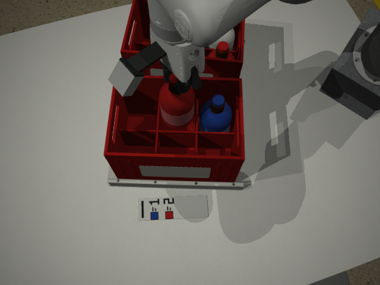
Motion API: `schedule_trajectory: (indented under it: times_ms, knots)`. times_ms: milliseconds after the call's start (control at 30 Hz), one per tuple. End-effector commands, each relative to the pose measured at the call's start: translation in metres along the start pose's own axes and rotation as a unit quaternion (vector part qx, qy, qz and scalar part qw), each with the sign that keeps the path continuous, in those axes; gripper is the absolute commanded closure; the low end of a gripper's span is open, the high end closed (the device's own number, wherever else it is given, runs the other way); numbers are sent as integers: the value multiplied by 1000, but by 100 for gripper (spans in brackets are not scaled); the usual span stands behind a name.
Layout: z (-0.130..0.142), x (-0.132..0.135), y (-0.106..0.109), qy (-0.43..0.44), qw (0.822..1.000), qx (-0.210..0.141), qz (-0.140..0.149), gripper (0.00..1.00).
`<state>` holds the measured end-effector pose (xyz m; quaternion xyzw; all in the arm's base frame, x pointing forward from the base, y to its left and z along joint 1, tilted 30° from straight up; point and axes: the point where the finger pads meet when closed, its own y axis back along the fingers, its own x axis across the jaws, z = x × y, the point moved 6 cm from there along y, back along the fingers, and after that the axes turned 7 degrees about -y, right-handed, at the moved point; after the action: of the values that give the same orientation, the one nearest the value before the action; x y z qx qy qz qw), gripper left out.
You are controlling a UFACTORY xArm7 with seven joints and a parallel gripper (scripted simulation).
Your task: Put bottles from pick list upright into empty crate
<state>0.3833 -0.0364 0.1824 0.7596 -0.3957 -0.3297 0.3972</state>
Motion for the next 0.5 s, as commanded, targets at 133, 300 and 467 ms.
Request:
schedule_trajectory:
  times_ms: [133, 300, 467]
  knots:
    - [-1, 1, -5, 0, 1000, 2, 1, 100]
    - [-1, 1, -10, 0, 1000, 2, 1, 100]
    - [-1, 1, -15, 0, 1000, 2, 1, 100]
